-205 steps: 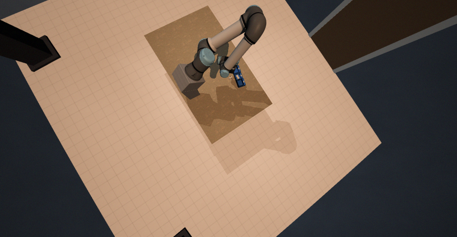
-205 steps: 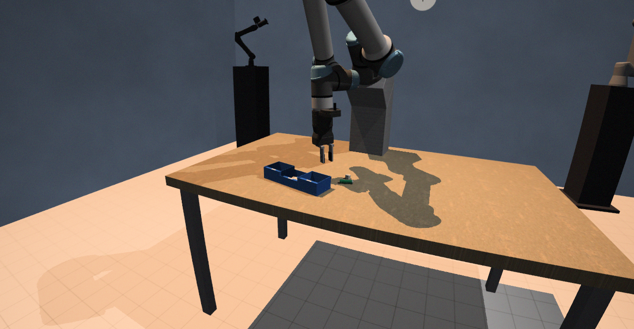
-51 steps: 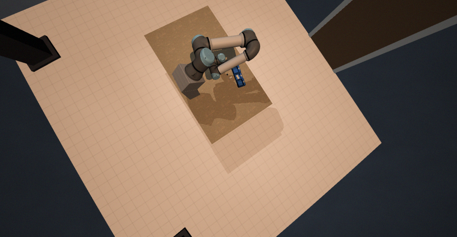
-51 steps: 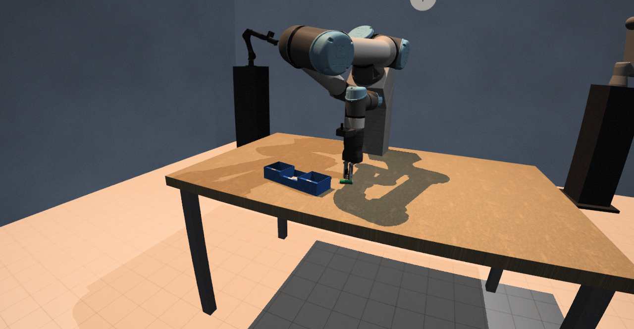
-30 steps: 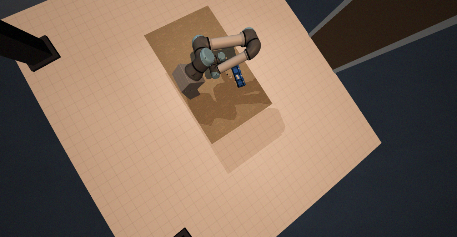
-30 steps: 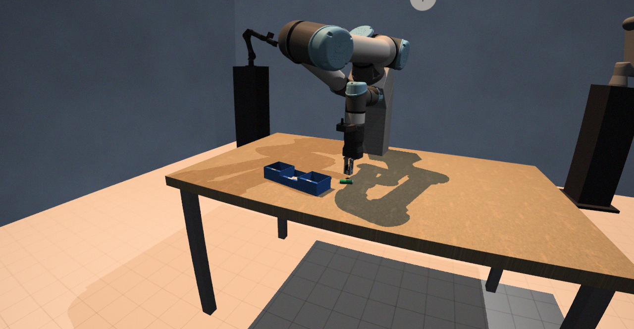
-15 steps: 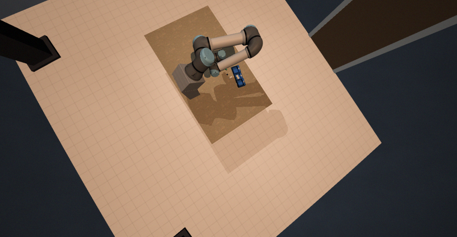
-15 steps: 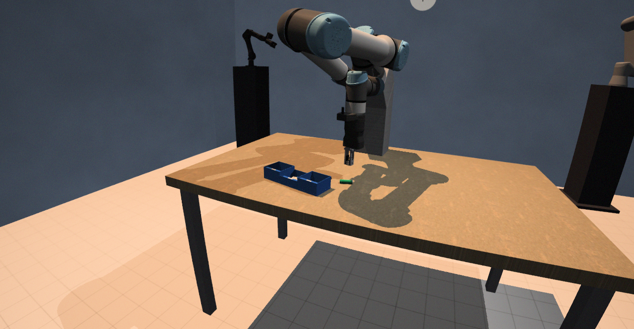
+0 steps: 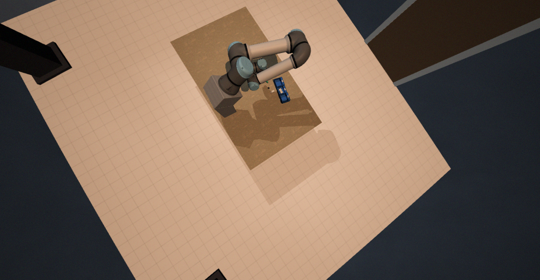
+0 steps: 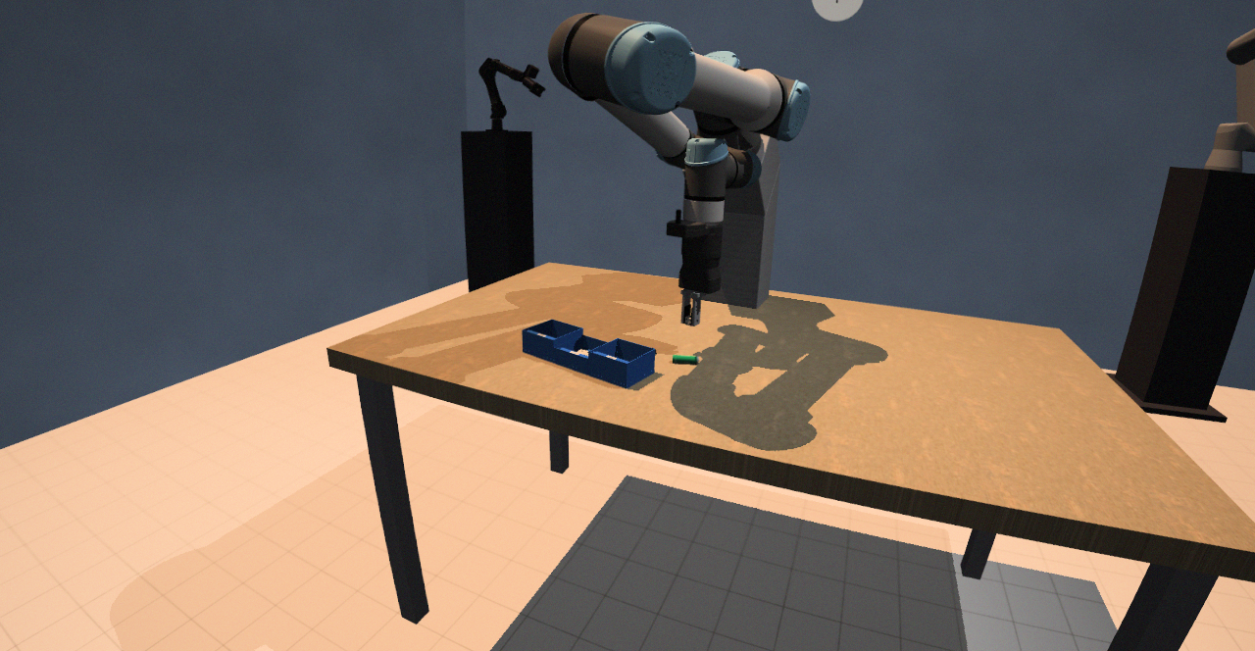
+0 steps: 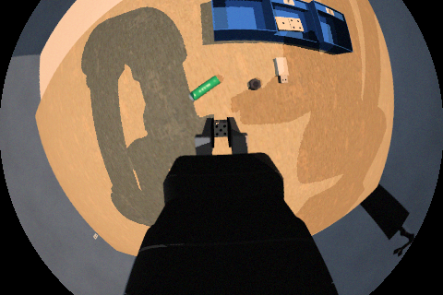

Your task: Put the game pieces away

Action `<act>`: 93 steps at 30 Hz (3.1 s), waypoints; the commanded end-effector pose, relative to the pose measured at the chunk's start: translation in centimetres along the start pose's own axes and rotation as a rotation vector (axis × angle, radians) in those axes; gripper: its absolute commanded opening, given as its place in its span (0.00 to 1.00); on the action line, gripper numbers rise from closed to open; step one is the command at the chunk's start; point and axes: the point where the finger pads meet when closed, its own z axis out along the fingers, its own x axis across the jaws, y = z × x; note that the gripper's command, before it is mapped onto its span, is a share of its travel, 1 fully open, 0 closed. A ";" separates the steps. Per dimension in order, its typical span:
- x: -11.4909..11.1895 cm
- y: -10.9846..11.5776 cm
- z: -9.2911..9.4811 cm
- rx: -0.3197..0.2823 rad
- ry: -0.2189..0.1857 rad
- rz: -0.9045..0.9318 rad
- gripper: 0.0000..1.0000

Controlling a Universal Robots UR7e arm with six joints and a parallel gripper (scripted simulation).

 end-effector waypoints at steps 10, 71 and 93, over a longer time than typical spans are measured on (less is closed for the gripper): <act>0.7 -1.0 -0.7 0.001 0.000 0.000 0.34; 12.0 -15.9 -0.7 0.012 -0.013 1.030 0.34; 12.0 -15.9 -0.7 0.001 -0.001 1.529 0.34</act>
